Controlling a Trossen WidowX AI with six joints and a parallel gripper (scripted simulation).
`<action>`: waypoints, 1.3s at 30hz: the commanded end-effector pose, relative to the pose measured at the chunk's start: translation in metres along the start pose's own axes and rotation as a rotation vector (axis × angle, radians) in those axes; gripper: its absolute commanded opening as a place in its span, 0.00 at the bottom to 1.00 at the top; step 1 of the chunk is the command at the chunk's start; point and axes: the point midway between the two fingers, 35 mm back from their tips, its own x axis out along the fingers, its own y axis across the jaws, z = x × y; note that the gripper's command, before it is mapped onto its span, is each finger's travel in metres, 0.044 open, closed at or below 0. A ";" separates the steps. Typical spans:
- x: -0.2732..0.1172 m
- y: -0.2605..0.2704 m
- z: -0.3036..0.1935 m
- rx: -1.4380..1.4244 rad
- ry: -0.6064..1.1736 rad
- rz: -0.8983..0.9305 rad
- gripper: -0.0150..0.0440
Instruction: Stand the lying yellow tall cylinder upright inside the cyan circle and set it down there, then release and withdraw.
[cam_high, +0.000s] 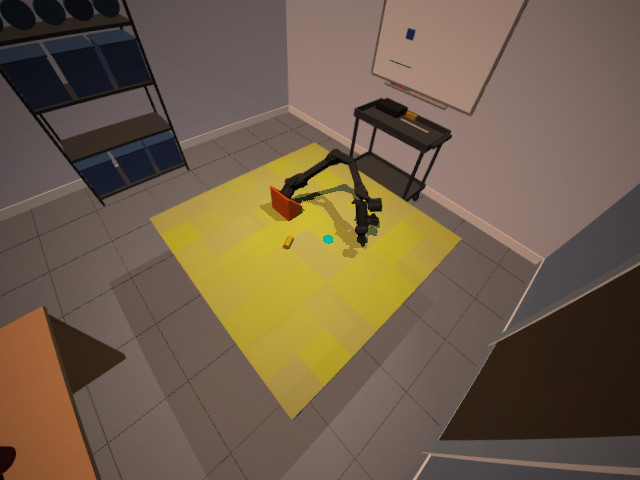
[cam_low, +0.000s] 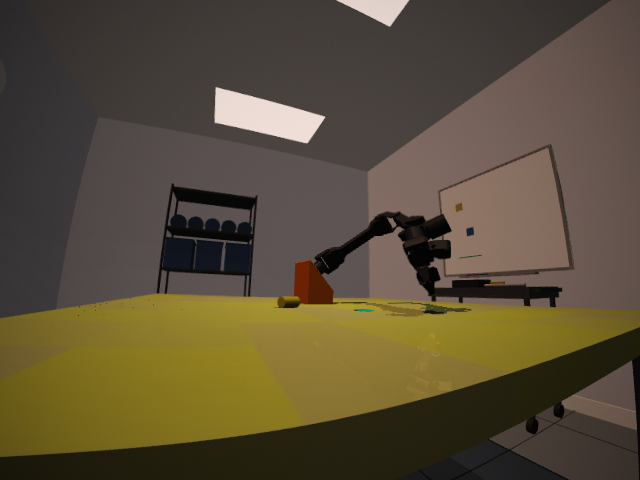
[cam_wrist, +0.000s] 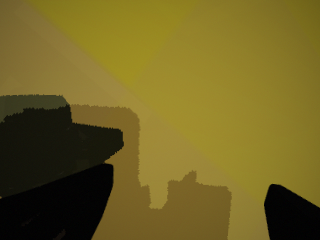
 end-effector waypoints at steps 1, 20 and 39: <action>0.002 -0.024 -0.022 0.085 0.058 -0.011 0.78; -0.013 -0.116 -0.126 0.491 0.277 -0.063 0.78; -0.046 -0.162 -0.232 0.926 0.452 -0.049 0.78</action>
